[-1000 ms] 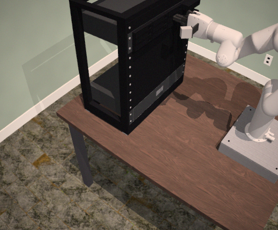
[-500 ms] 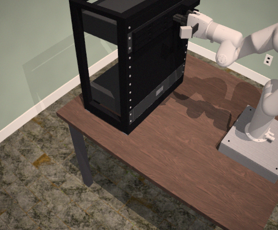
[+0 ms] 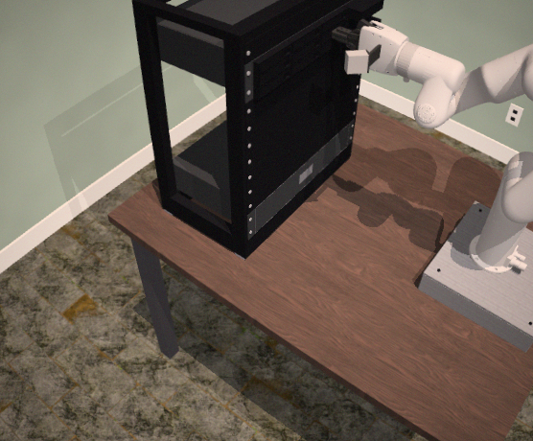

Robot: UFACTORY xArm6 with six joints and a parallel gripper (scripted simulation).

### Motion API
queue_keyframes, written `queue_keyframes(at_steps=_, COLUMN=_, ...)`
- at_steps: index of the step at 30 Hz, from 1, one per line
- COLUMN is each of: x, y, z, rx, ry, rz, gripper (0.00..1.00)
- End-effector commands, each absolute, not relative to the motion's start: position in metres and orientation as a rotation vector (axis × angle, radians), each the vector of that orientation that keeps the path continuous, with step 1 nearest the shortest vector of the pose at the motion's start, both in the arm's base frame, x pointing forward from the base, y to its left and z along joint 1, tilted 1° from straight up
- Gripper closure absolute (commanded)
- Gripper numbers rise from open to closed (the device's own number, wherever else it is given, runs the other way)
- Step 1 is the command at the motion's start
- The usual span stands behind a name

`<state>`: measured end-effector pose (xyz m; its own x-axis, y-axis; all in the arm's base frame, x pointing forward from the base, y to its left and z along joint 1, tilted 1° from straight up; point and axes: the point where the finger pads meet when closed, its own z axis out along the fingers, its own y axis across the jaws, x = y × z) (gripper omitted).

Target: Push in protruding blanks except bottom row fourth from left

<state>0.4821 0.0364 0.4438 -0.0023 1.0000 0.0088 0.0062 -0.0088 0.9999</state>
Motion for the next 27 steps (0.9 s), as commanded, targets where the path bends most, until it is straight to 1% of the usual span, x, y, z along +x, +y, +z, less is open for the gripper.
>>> queue_keyframes(at_steps=1, x=0.475, y=0.037, z=0.446, rx=1.219, ry=1.21, rz=1.217, gripper=1.0)
queue_keyframes(at_steps=9, x=0.426, y=0.036, z=0.446, rx=1.219, ry=1.21, rz=1.217, gripper=1.0)
queue_keyframes(at_steps=11, x=0.426, y=0.036, z=0.446, rx=1.219, ry=1.21, rz=1.217, gripper=1.0)
queue_keyframes(at_steps=19, x=0.394, y=0.036, z=0.446, rx=1.219, ry=1.21, rz=1.217, gripper=1.0)
queue_keyframes(at_steps=27, x=0.388, y=0.036, z=0.446, rx=1.219, ry=1.21, rz=1.217, gripper=1.0)
